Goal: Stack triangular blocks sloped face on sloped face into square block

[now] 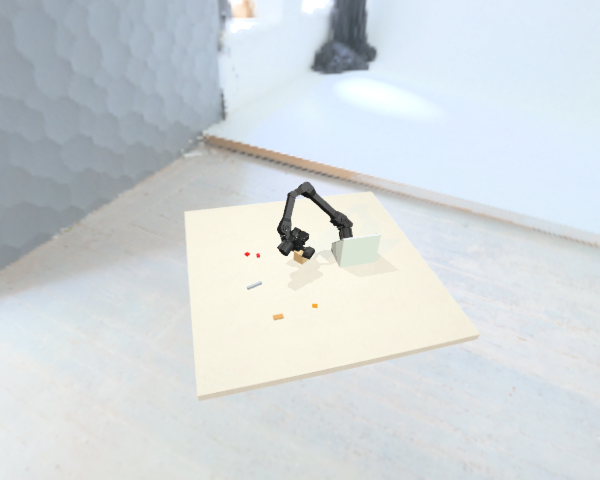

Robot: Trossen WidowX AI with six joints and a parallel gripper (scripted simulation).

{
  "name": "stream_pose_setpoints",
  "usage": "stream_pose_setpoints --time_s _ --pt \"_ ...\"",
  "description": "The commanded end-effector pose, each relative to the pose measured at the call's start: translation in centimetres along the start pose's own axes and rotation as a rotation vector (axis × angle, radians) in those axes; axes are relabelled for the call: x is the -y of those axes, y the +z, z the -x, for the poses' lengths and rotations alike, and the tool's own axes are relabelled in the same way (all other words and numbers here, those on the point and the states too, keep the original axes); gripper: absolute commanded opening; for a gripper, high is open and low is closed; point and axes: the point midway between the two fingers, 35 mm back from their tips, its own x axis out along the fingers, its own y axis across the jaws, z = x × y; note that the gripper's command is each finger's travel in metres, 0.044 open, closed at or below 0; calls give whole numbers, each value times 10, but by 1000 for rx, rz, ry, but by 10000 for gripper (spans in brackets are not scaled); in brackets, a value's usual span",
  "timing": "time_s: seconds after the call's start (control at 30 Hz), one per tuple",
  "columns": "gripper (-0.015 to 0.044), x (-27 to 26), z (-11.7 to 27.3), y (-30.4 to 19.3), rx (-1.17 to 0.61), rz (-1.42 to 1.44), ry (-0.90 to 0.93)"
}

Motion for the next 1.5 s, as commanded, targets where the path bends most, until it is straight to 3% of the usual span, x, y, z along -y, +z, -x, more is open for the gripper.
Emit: stream_pose_setpoints --time_s 0.0,1.23,1.47 --pt "0 0 0 0 0 0 0" --pt "0 -1 0 0 1 3 1" --pt "184 0 0 0 0 -1 -1"
